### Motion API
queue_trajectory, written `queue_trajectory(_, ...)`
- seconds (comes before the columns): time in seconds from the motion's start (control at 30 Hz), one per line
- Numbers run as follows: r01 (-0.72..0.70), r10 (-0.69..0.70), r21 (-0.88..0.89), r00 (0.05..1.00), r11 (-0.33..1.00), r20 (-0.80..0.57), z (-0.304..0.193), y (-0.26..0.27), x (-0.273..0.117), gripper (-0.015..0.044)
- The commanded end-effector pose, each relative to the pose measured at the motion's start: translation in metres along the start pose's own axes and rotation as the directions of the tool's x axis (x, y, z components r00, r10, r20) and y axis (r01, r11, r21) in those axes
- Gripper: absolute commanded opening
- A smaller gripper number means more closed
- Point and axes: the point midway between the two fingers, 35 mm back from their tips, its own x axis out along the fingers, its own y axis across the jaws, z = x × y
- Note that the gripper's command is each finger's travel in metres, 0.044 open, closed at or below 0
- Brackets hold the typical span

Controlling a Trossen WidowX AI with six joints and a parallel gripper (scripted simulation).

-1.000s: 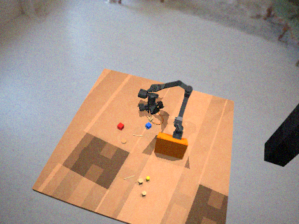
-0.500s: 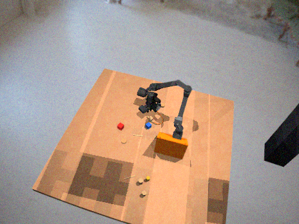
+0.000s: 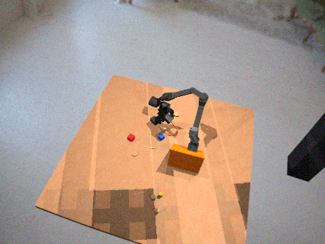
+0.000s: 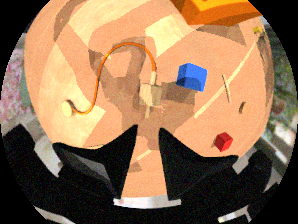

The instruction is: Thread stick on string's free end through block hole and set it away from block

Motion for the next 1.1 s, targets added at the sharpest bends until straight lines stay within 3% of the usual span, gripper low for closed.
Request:
queue_trajectory(0.0,0.005,-0.005,-0.005,1.0,1.0,0.002,0.001,-0.002,0.006,0.0123)
queue_trajectory(1.07,0.0,0.0,-0.006,1.0,1.0,-0.002,0.002,0.001,0.057,0.0123)
